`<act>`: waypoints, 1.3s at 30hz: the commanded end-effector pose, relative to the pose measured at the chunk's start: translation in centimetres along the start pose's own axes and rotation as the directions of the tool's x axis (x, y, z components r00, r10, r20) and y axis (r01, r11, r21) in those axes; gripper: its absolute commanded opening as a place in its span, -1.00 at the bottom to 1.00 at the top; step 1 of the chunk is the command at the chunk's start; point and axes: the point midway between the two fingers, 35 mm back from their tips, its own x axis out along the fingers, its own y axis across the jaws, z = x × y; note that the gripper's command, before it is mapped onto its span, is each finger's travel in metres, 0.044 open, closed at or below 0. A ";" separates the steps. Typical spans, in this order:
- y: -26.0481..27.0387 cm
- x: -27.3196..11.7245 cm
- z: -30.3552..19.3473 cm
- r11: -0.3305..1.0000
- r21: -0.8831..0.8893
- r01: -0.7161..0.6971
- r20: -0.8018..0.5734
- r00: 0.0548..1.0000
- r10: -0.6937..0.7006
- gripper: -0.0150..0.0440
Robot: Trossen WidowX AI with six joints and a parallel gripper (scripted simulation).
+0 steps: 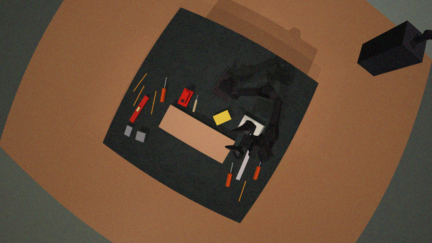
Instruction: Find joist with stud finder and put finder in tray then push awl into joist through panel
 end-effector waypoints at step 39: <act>1.9 14.1 -49.3 0.168 0.401 -0.901 -0.833 -0.281 0.477 1.00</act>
